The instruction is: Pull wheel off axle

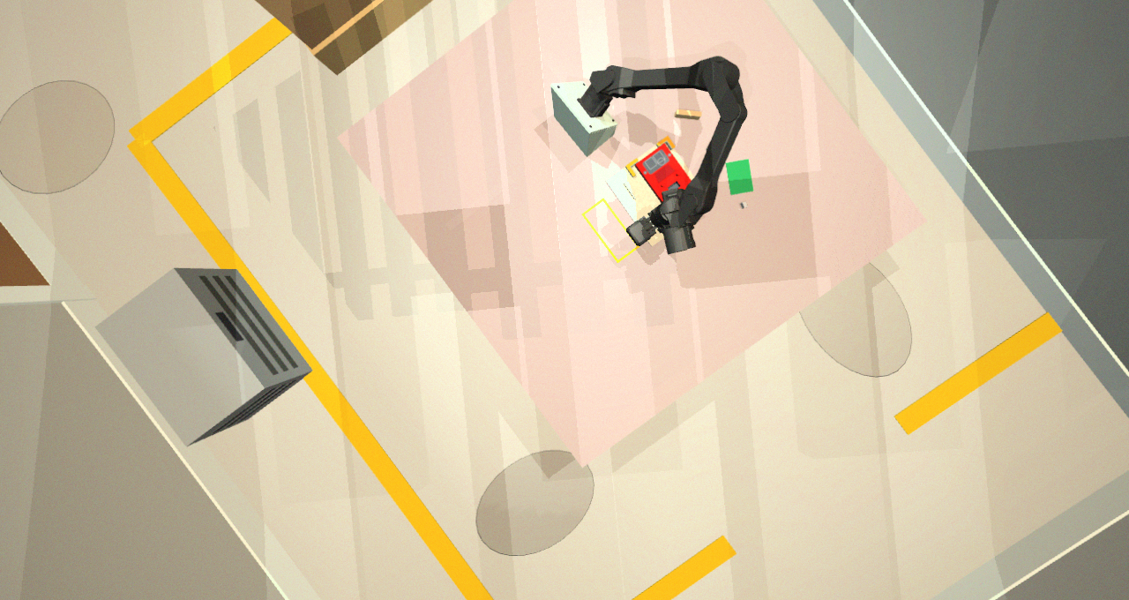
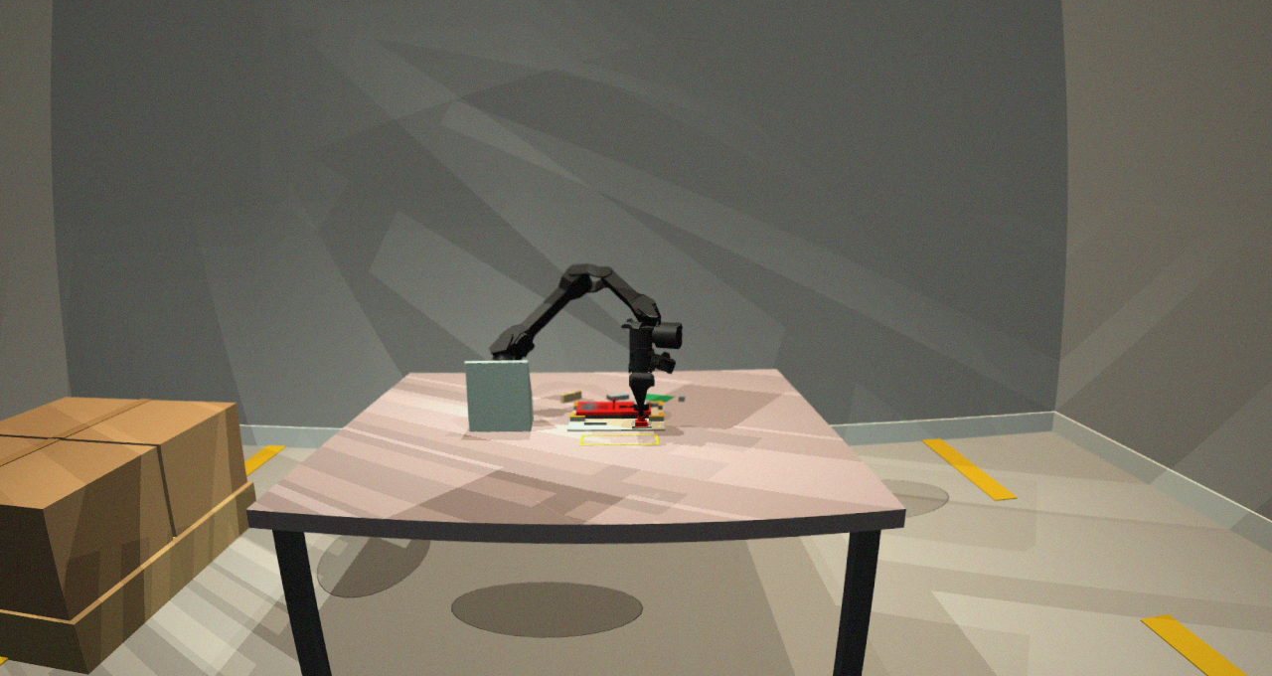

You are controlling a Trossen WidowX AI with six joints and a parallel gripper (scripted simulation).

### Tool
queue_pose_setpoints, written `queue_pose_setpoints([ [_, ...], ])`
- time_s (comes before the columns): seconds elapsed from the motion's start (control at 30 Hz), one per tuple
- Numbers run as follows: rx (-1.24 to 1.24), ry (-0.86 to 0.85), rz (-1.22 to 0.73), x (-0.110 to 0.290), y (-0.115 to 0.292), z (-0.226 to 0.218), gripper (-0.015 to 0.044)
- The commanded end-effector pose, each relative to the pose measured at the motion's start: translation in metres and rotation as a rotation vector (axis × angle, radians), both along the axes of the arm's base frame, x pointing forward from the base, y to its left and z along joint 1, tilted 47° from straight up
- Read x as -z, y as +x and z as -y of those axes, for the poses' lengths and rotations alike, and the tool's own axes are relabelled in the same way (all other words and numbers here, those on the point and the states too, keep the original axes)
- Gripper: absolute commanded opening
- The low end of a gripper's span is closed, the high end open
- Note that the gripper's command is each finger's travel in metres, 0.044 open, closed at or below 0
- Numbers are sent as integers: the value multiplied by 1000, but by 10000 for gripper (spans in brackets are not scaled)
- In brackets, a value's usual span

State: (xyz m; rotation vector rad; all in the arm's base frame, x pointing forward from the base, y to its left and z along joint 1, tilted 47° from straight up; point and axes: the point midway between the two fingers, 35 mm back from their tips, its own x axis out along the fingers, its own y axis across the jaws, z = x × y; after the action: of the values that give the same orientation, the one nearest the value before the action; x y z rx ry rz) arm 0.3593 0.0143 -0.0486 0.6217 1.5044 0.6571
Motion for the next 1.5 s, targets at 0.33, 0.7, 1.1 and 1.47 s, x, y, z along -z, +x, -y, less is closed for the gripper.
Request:
queue_pose_setpoints([
  [0.33,1,-3,5,-4,1,5,0],
  [0.7,2,-3,5,-6,1,8,0],
  [1.1,3,-2,5,-9,1,11,0],
  [1.47,4,-3,5,-15,1,17,0],
])
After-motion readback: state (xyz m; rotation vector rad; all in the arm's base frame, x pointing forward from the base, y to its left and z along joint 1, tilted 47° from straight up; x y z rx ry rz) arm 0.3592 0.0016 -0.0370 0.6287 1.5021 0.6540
